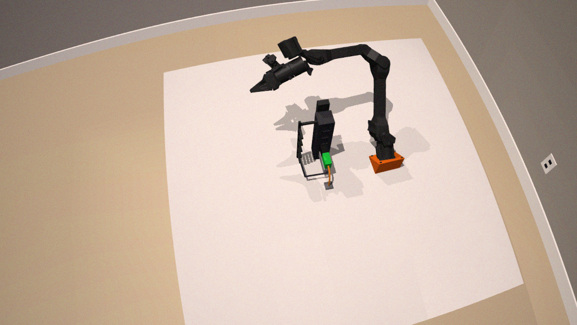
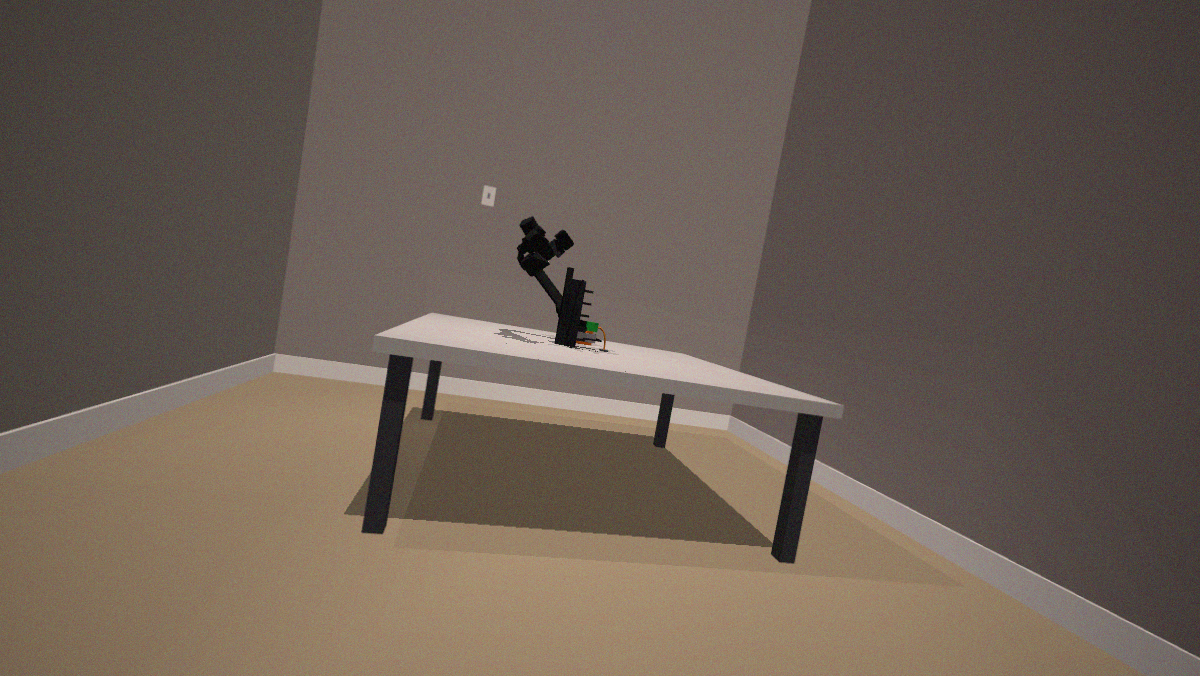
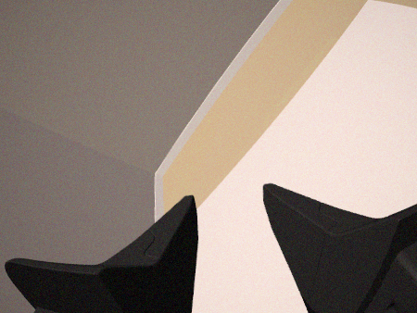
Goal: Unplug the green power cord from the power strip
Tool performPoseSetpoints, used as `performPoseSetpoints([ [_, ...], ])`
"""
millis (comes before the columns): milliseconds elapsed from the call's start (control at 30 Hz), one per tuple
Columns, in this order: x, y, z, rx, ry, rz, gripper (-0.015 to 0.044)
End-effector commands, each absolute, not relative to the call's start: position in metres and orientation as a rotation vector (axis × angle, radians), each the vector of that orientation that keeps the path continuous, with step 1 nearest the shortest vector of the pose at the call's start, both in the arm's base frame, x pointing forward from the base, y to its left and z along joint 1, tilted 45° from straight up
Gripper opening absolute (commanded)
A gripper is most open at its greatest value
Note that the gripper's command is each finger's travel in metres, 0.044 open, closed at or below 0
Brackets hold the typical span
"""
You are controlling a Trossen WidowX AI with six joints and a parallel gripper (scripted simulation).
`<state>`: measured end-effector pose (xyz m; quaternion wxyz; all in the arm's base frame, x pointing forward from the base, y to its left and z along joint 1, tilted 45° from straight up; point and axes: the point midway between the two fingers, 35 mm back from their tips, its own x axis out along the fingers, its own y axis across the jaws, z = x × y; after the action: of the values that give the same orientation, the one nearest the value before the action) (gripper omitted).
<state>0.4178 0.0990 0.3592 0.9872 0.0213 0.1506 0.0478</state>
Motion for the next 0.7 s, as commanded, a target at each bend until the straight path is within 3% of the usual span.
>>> performPoseSetpoints([
  [0, 0.408, 0.136, 0.318, -0.072, 0.429, 0.175, 0.0160],
  [433, 0.322, 0.235, 0.183, -0.650, 0.816, 0.508, 0.0160],
  [667, 0.290, 0.238, 0.137, -0.926, 0.950, 0.599, 0.0160],
])
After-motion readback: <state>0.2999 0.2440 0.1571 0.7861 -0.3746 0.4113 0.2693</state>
